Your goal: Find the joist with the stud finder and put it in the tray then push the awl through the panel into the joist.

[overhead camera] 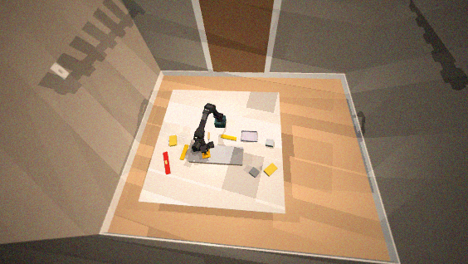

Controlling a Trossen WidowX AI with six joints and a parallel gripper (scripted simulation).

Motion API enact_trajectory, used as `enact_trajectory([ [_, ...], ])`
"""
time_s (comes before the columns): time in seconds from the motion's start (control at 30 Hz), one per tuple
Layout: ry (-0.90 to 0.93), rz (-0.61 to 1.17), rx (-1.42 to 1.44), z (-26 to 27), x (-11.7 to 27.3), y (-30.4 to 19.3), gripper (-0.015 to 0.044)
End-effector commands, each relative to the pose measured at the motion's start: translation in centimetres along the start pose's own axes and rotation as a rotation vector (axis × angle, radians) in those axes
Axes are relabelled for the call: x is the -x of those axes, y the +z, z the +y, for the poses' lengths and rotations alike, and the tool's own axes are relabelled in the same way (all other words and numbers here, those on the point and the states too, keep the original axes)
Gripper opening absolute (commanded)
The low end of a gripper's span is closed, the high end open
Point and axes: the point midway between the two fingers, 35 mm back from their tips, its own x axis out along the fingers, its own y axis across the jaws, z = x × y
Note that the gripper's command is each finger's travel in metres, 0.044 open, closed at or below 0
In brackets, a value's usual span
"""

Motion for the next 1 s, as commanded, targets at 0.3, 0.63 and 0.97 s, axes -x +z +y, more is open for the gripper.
enact_trajectory([
  [0.3, 0.050, -0.025, 0.219, 8.9, -0.3, 2.6, 0.0000],
  [0.63, 0.097, -0.026, 0.381, 15.7, -0.8, 3.0, 0.0000],
  [0.97, 0.146, -0.027, 0.543, 22.3, -1.0, 2.2, 0.0000],
])
